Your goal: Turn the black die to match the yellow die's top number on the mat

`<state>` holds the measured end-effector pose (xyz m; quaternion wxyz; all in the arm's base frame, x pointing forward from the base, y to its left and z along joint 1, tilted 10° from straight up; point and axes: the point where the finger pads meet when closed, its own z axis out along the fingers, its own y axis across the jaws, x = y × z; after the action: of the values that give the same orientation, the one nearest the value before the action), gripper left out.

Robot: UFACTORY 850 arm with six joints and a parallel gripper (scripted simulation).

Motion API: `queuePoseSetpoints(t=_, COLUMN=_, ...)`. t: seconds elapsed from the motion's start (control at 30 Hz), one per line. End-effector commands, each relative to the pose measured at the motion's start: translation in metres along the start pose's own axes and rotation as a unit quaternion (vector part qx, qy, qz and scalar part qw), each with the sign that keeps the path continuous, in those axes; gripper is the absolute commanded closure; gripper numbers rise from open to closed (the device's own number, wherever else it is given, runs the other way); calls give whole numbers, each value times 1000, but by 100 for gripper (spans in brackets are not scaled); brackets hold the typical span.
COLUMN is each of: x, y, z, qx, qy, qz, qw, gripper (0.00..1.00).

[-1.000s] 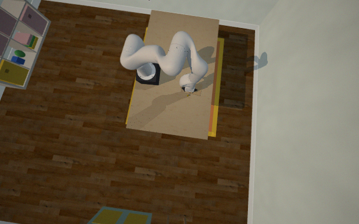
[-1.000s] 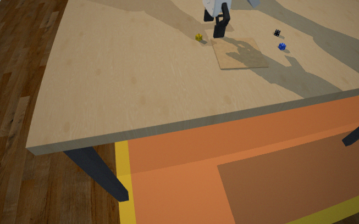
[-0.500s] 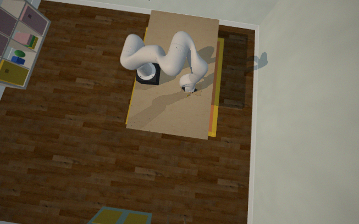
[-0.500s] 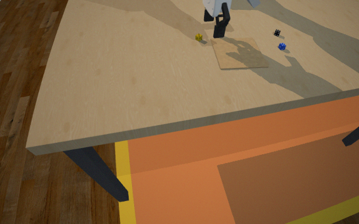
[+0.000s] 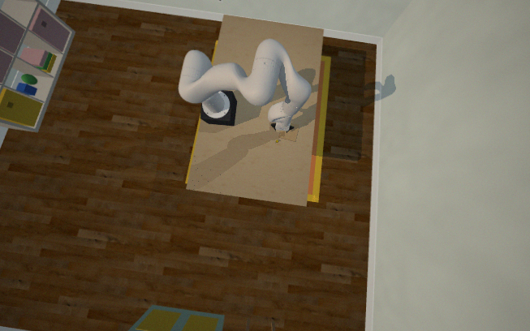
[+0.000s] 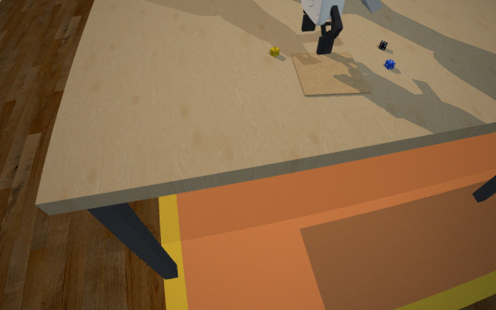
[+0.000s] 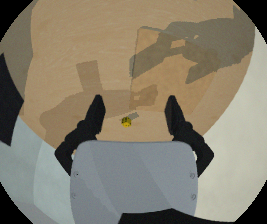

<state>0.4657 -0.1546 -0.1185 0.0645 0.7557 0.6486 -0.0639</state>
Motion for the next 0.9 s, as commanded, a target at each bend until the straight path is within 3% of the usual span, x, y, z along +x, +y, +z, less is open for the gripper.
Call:
queuePoseSetpoints(t=0.0, x=20, y=8, z=0, qx=2, qy=-1, qz=0, qw=1000, gripper=0)
queuePoseSetpoints(t=0.53, x=131, y=47, z=0, qx=2, qy=-1, qz=0, qw=1000, gripper=0)
queuePoseSetpoints(t=0.6, x=131, y=47, z=0, qx=2, qy=-1, qz=0, qw=1000, gripper=0)
queuePoseSetpoints(t=0.87, x=179, y=63, z=0, qx=2, qy=-1, qz=0, qw=1000, gripper=0)
